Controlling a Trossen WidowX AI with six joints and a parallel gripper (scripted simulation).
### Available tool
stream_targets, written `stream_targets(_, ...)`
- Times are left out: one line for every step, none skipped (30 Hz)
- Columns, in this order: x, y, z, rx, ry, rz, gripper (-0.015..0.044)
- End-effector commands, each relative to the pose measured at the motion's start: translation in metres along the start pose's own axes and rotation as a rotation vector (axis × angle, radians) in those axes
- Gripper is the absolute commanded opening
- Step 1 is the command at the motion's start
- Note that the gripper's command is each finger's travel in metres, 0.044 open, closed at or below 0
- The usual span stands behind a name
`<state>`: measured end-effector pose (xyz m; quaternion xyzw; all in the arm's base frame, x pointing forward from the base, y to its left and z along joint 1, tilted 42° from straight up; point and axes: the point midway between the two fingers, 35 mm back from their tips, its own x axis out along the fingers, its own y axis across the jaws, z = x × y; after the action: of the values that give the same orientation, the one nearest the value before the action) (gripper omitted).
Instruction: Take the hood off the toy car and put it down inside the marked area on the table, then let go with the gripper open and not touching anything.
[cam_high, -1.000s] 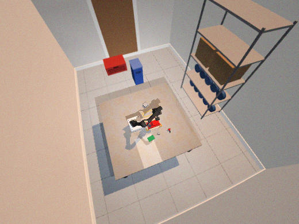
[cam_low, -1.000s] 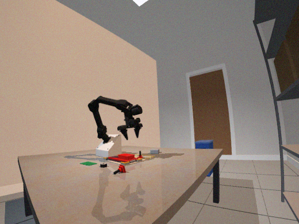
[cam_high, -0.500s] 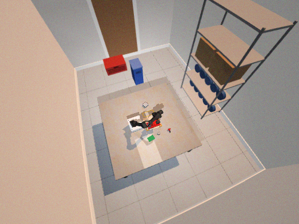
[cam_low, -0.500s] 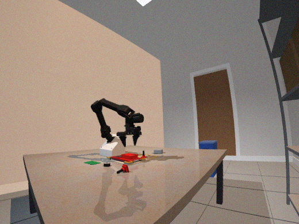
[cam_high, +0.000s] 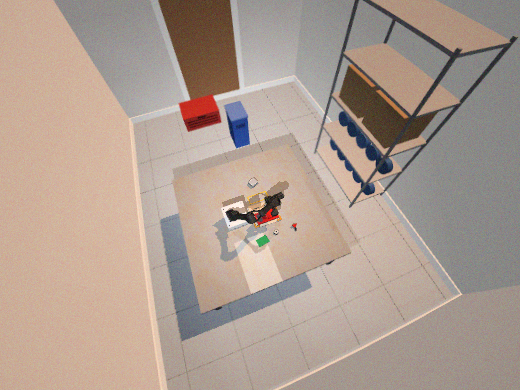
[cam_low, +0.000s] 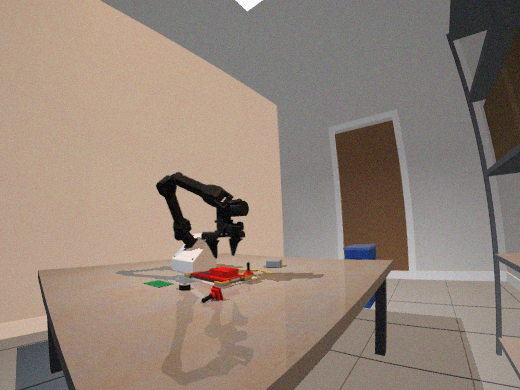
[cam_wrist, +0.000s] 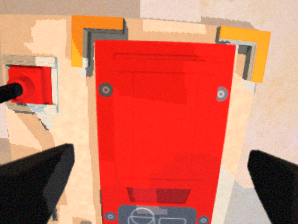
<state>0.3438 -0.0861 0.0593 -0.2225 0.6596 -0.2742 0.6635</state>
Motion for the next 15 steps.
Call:
stream_targets(0.0038,-0.0004,-0.0015,-0.007,0.005,-0.006,0.044)
stream_targets(0.0044,-0.0004,-0.0015,-0.007,0.005,-0.006,0.044)
stream_targets(0.005,-0.0004,-0.0015,-0.007,0.005,-0.006,0.044)
stream_targets(0.0055,-0.0004,-0.0015,-0.007,0.005,-0.006,0.044)
stream_targets(0.0061,-0.0005,-0.0015,-0.007,0.005,-0.006,0.044)
stream_targets(0.0067,-0.0005,-0.0015,-0.007,0.005,-0.006,0.044)
stream_targets(0.0072,-0.0005,-0.0015,-0.007,0.005,-0.006,0.044)
stream_targets(0.0078,-0.0005,-0.0015,-0.007,0.005,-0.006,0.044)
stream_targets(0.0084,-0.0005,-0.0015,-0.007,0.005,-0.006,0.044)
stream_targets(0.009,-0.0005,-0.0015,-0.007,0.005,-0.006,0.044)
stream_targets(0.0095,-0.0005,-0.0015,-0.007,0.005,-0.006,0.044)
stream_targets(0.0101,-0.0005,-0.0016,-0.007,0.005,-0.006,0.044)
stream_targets(0.0107,-0.0005,-0.0016,-0.007,0.005,-0.006,0.044)
stream_targets(0.0112,-0.0005,-0.0016,-0.007,0.005,-0.006,0.044)
stream_targets(0.0118,-0.0005,-0.0017,-0.007,0.005,-0.006,0.044)
